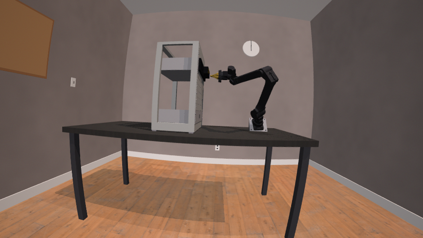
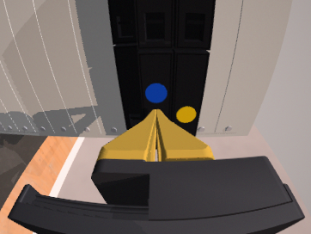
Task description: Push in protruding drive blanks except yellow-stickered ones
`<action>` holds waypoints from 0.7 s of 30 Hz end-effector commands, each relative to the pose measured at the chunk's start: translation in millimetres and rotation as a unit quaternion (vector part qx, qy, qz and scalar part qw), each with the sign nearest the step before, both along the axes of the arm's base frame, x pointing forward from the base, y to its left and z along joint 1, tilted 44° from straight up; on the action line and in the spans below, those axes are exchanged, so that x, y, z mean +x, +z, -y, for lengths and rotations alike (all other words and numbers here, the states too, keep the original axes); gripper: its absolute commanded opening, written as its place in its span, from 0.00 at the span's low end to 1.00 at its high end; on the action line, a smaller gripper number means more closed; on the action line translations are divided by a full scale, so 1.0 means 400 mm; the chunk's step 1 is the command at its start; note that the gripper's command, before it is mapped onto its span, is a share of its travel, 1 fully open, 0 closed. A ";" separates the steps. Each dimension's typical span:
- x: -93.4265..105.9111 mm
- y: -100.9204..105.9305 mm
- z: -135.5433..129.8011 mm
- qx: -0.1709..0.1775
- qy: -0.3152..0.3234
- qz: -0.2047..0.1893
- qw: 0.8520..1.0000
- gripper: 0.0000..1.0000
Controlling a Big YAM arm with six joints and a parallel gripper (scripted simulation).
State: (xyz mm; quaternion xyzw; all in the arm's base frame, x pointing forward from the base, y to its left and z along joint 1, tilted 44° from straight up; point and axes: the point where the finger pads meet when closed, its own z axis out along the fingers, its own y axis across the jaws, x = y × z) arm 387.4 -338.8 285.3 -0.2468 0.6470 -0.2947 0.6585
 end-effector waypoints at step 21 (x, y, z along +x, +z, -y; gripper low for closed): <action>0.093 0.063 0.034 -0.024 0.003 0.013 1.000 0.00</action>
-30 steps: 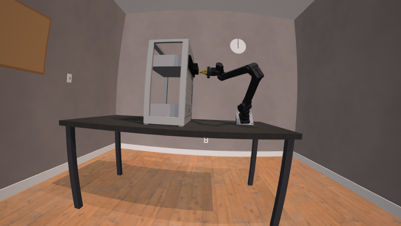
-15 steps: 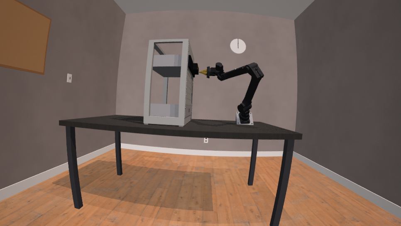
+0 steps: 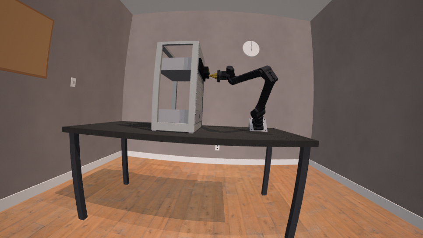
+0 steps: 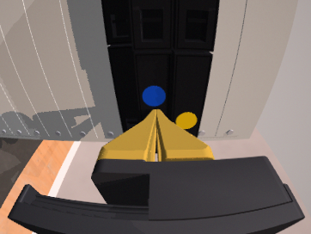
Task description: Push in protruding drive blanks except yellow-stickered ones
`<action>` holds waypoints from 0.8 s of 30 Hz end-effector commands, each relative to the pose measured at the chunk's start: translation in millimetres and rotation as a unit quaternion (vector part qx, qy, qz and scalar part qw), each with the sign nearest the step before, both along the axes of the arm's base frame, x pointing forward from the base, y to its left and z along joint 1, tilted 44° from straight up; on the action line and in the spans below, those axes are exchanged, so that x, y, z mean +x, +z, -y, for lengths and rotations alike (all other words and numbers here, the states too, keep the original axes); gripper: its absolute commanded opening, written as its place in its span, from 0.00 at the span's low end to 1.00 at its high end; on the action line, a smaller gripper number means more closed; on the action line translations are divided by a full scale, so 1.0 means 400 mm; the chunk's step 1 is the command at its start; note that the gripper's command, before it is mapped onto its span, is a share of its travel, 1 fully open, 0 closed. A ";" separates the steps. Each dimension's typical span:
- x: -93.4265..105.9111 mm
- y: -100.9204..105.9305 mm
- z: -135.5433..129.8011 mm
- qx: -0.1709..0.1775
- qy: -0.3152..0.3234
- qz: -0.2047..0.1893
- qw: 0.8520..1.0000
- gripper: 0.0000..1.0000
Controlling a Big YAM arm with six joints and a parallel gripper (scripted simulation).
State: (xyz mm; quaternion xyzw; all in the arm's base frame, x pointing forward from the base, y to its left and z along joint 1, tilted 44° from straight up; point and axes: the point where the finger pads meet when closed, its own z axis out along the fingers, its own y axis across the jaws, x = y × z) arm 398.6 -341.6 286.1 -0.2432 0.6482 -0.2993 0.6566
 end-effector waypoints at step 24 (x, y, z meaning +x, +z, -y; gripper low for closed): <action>0.092 0.061 0.026 -0.023 0.009 0.012 1.000 0.00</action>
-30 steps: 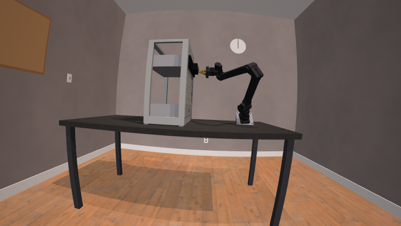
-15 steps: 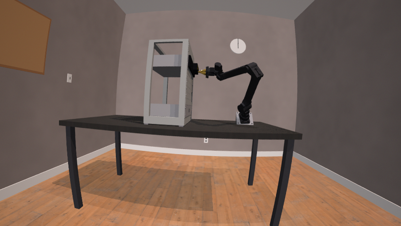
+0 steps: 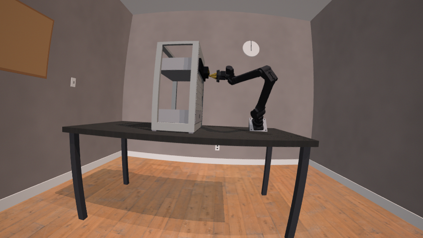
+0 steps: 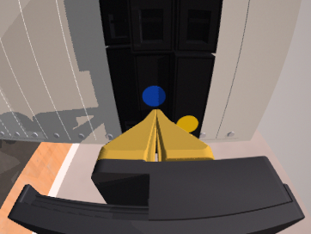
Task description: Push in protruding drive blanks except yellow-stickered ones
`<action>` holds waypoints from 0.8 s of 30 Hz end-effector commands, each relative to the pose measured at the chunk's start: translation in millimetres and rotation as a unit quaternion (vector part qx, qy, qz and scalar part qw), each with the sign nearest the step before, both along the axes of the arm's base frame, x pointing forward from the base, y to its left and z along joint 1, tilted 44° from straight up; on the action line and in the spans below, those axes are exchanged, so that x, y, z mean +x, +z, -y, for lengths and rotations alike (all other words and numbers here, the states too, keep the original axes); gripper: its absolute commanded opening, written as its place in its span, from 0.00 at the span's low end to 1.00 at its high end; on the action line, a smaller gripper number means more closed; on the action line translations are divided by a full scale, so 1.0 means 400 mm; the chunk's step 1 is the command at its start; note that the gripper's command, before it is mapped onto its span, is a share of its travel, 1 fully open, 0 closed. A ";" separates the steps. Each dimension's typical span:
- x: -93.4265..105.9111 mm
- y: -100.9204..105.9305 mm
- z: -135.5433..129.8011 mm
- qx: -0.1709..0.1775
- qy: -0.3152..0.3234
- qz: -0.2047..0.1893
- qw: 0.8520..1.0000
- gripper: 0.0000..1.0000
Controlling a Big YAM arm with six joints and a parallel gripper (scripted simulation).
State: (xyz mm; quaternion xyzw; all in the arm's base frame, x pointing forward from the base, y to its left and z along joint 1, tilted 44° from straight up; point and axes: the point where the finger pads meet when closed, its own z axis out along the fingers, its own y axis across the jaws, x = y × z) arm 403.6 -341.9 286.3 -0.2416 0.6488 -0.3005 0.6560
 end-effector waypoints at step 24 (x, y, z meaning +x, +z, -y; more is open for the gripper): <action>0.114 0.061 0.024 -0.023 0.011 0.012 1.000 0.00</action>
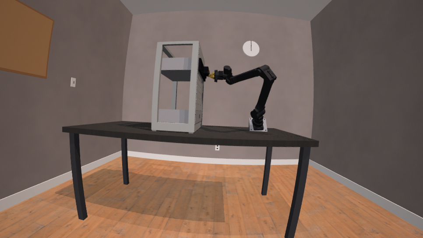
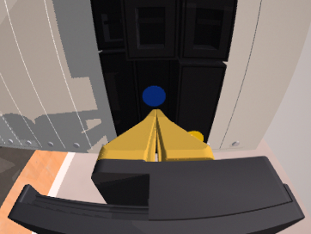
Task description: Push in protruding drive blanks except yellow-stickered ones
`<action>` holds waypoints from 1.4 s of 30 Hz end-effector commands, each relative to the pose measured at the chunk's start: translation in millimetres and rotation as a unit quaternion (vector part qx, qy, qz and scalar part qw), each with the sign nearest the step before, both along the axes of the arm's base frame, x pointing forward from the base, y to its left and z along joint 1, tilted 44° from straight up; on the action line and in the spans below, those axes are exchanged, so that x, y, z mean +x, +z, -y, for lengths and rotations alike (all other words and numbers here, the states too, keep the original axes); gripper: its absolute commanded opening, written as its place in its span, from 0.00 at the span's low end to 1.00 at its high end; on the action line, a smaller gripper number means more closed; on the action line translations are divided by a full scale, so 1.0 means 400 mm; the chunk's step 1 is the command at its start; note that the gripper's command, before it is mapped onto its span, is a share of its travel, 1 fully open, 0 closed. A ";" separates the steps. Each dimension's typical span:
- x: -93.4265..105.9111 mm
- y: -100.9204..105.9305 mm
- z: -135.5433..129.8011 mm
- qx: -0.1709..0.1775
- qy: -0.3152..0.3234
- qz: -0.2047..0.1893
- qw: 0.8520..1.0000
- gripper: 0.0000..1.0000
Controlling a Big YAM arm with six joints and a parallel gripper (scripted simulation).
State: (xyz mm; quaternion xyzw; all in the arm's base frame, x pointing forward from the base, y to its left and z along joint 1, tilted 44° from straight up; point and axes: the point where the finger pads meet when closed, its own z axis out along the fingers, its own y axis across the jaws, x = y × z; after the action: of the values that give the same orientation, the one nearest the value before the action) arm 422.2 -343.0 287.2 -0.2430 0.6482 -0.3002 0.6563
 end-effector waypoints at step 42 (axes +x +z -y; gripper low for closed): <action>0.095 0.058 0.018 -0.022 0.010 0.012 1.000 0.00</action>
State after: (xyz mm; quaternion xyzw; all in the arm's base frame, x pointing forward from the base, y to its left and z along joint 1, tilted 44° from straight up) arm 430.0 -343.5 287.6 -0.2412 0.6487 -0.3022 0.6555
